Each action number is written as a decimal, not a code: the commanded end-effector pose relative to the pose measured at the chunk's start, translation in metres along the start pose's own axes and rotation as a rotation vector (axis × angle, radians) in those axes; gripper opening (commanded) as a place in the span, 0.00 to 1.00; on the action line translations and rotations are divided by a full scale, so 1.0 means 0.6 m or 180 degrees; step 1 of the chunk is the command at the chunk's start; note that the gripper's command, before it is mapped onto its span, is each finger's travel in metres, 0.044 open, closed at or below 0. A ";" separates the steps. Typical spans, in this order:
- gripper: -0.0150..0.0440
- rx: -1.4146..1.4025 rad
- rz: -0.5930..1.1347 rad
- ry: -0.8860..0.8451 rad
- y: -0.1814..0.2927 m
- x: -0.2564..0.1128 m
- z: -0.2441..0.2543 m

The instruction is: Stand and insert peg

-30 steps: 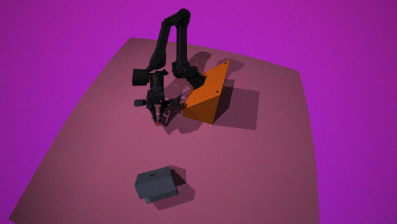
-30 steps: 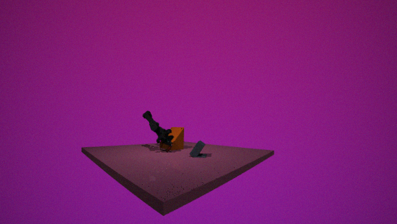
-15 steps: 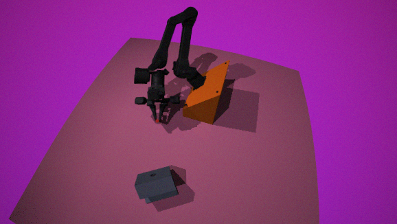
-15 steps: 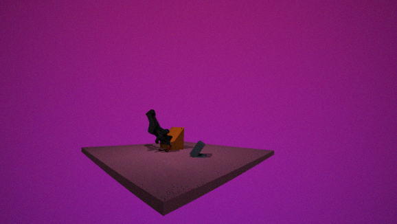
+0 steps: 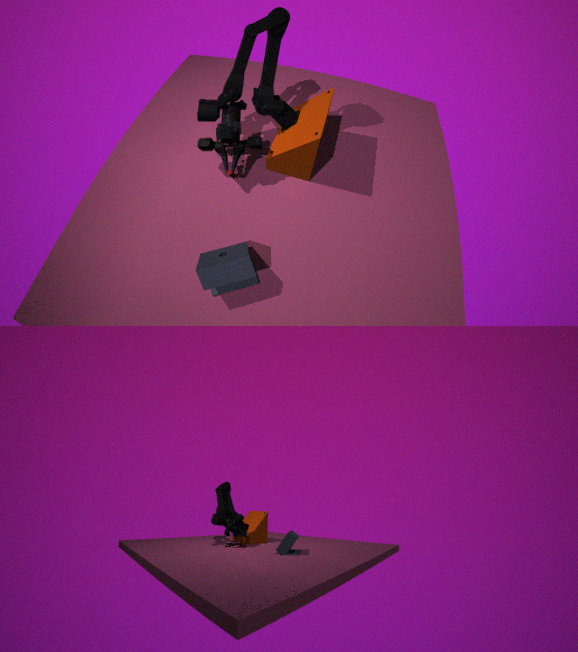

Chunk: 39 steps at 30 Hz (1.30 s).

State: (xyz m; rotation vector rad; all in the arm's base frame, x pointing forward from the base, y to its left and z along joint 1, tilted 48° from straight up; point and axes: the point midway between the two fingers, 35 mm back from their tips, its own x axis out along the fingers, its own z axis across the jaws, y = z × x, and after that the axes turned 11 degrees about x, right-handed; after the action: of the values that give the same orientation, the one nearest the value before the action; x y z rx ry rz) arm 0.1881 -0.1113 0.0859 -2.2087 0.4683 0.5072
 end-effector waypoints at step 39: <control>0.34 -0.0006 -0.0683 -0.0145 0.021 -0.026 -0.001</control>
State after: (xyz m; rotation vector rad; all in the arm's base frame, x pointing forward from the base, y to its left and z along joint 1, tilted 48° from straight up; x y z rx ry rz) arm 0.1692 -0.1155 0.0869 -2.2096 0.2040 0.4417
